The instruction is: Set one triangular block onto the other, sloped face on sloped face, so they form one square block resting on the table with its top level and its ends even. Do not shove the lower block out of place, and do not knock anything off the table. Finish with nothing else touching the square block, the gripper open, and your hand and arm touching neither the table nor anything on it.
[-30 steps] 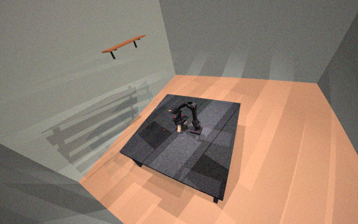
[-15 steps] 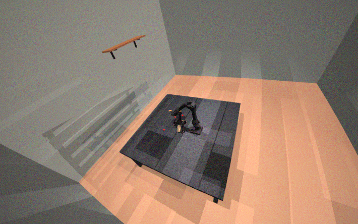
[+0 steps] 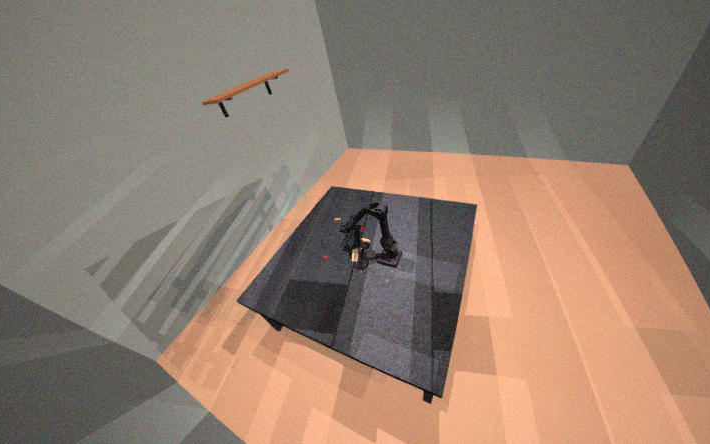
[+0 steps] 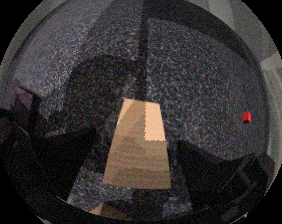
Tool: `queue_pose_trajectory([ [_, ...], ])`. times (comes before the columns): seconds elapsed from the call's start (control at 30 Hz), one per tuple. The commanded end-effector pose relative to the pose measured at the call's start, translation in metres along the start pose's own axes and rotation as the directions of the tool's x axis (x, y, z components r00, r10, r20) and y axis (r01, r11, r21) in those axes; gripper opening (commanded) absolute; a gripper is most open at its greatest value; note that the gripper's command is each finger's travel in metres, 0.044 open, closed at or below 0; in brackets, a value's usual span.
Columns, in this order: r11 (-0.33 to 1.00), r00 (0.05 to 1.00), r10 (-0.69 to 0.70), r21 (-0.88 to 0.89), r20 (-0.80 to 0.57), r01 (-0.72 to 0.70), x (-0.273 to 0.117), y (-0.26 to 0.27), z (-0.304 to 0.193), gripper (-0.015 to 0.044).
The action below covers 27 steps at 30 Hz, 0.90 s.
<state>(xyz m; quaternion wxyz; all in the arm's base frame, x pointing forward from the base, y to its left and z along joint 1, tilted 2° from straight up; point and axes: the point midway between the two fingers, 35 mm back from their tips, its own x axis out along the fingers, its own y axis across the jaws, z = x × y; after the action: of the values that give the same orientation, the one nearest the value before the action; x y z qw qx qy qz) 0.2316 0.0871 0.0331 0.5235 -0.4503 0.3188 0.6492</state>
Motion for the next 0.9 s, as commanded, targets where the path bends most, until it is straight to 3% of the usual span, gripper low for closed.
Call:
queue_pose_trajectory([
  [0.0, 1.0, 1.0, 0.005, 0.008, 0.004, -0.005, 0.003, 0.0014, 0.0, 0.0335],
  [0.2, 1.0, 1.0, 0.005, 0.008, 0.004, -0.005, 0.003, 0.0014, 0.0, 0.0177],
  [0.43, 1.0, 1.0, 0.005, 0.008, 0.004, -0.005, 0.003, 0.0014, 0.0, 0.0131],
  [0.6, 1.0, 1.0, 0.005, 0.004, 0.002, -0.005, 0.0004, 0.0014, 0.0009, 0.0],
  [0.87, 1.0, 1.0, 0.005, 0.003, 0.002, -0.005, -0.0003, 0.0014, 0.0012, 0.0],
])
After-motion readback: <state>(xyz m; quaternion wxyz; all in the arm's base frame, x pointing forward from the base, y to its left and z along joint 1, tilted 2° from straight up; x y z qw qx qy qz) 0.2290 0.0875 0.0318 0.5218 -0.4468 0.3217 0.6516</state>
